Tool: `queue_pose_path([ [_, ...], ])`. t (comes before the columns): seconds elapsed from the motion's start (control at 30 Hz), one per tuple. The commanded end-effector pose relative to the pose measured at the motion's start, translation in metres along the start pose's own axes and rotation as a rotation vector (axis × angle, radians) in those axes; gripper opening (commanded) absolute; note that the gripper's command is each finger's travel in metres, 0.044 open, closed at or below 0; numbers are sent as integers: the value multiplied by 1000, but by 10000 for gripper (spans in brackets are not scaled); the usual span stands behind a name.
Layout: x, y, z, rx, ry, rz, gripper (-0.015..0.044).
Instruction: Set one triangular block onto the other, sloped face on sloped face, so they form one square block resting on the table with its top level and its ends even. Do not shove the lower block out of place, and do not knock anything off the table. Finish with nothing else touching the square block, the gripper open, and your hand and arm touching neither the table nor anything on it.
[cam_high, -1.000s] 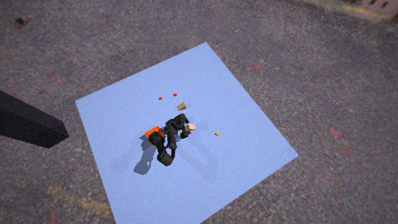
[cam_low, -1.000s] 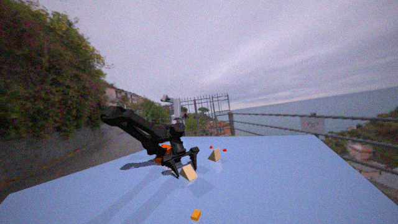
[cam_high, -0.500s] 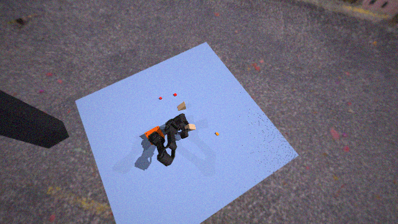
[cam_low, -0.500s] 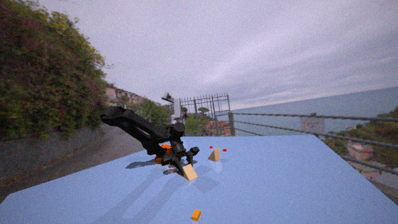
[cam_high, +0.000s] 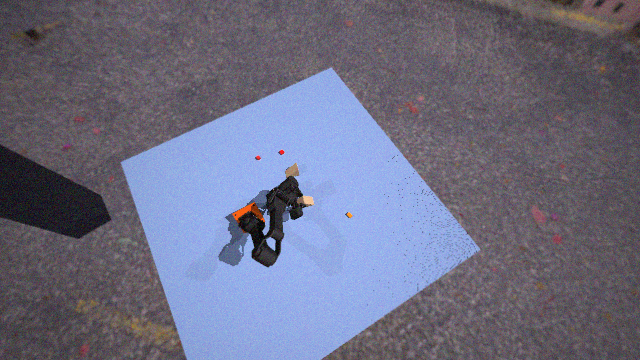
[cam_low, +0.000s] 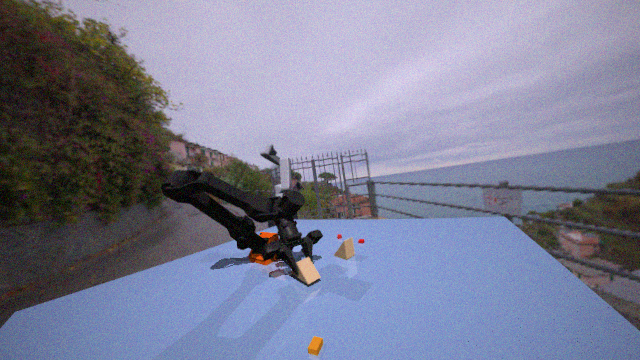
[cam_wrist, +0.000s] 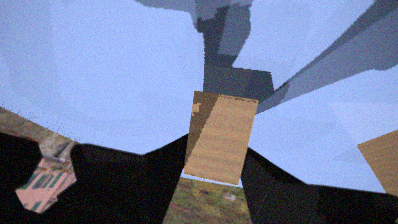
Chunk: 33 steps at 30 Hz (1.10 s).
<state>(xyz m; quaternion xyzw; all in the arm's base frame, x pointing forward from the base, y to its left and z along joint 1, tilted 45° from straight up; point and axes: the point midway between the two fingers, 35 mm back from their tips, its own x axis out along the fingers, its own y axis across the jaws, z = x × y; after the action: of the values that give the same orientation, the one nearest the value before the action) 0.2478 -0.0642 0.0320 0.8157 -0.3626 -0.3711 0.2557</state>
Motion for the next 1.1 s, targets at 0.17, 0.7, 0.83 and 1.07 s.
queue_pose_path([
  [0.17,-27,-1,-24,16,0,0,0],
  [0.7,-68,13,-50,12,24,15,0],
  [0.83,-68,13,-50,12,24,15,0],
  [1.07,-66,11,-48,50,9,10,0],
])
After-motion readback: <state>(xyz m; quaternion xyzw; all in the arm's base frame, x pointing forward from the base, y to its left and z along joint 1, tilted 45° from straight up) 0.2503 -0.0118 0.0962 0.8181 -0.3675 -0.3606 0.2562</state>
